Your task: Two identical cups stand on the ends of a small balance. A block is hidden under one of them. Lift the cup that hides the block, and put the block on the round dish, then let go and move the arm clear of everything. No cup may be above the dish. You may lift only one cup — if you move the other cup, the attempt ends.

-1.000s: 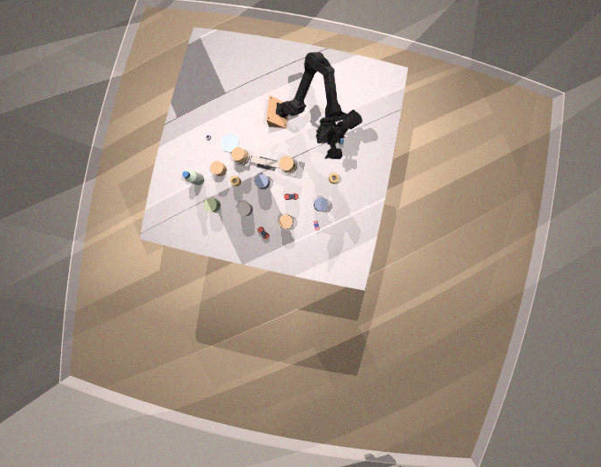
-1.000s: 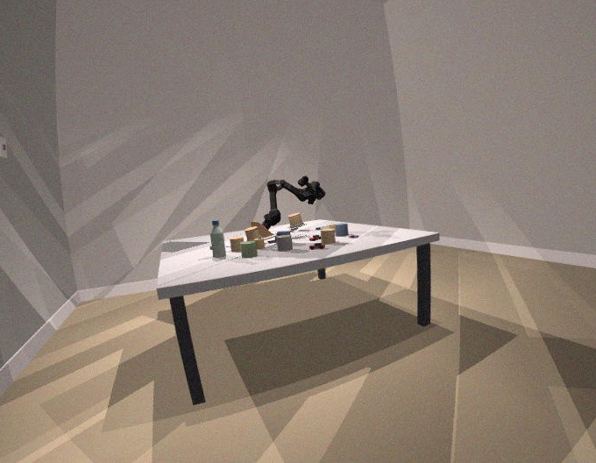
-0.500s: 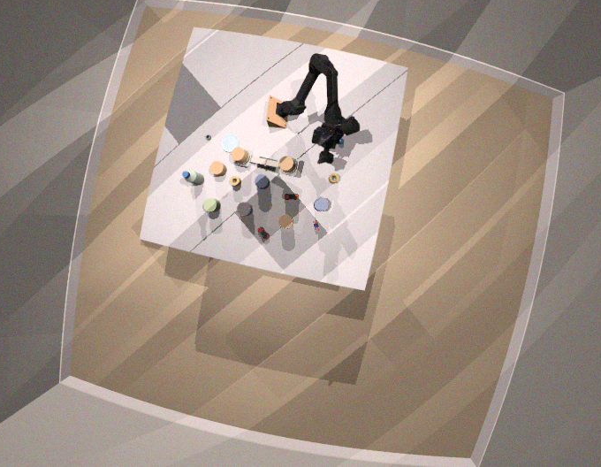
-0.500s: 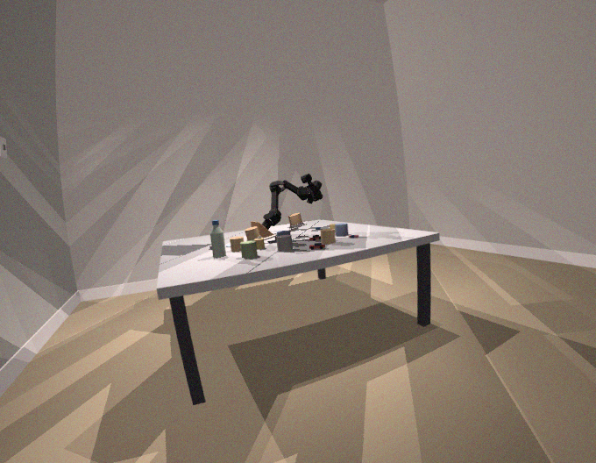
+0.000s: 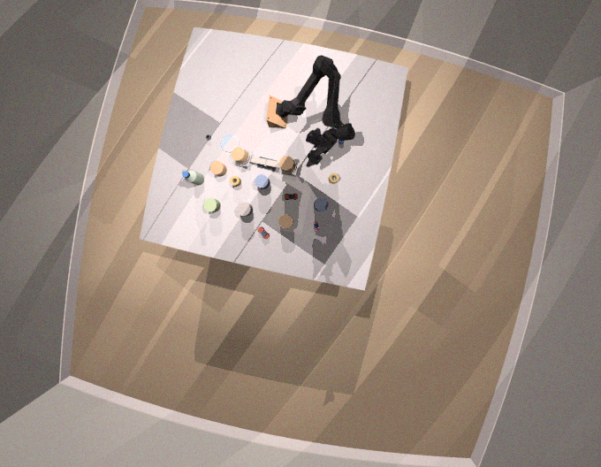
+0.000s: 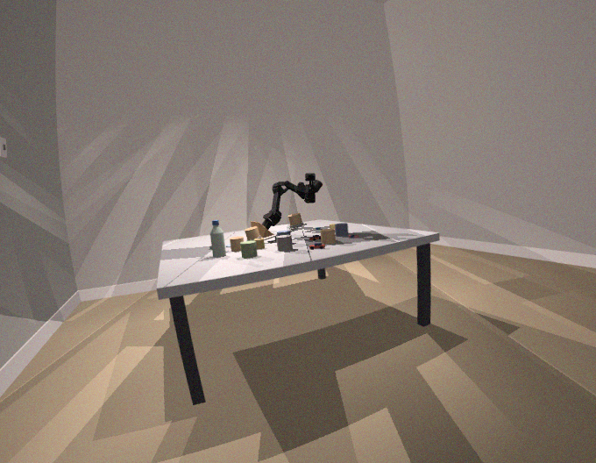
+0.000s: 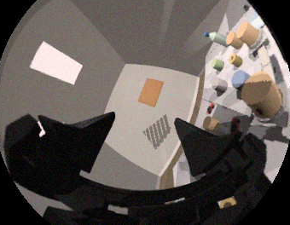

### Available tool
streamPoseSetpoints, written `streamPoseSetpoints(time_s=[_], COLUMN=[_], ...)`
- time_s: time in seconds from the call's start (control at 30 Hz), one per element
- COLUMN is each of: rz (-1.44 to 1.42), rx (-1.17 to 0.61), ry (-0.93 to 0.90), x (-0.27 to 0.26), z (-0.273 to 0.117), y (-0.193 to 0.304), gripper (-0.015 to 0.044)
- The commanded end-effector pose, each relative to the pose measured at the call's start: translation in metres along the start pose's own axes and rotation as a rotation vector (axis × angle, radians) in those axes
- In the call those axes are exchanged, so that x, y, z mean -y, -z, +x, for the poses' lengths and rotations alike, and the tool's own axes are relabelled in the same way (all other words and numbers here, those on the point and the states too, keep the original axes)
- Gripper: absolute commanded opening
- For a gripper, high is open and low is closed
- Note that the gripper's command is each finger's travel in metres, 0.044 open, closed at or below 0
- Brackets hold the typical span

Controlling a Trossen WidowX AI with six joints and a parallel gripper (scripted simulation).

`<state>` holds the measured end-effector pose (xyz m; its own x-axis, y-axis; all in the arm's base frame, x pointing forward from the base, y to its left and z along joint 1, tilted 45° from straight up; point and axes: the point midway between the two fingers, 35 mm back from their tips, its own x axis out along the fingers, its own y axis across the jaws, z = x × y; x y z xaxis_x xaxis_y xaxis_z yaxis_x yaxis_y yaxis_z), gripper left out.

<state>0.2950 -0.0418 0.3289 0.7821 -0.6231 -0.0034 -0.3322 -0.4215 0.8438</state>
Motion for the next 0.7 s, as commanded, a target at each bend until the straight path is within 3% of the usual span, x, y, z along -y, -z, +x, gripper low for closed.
streamPoseSetpoints(time_s=[0.0,0.67], rz=[-0.125,-0.763], rx=[0.005,0.03], ry=[0.036,0.284], x=[0.008,0.044], z=[0.008,0.05], y=[-0.004,-0.049], gripper=[0.044,0.044])
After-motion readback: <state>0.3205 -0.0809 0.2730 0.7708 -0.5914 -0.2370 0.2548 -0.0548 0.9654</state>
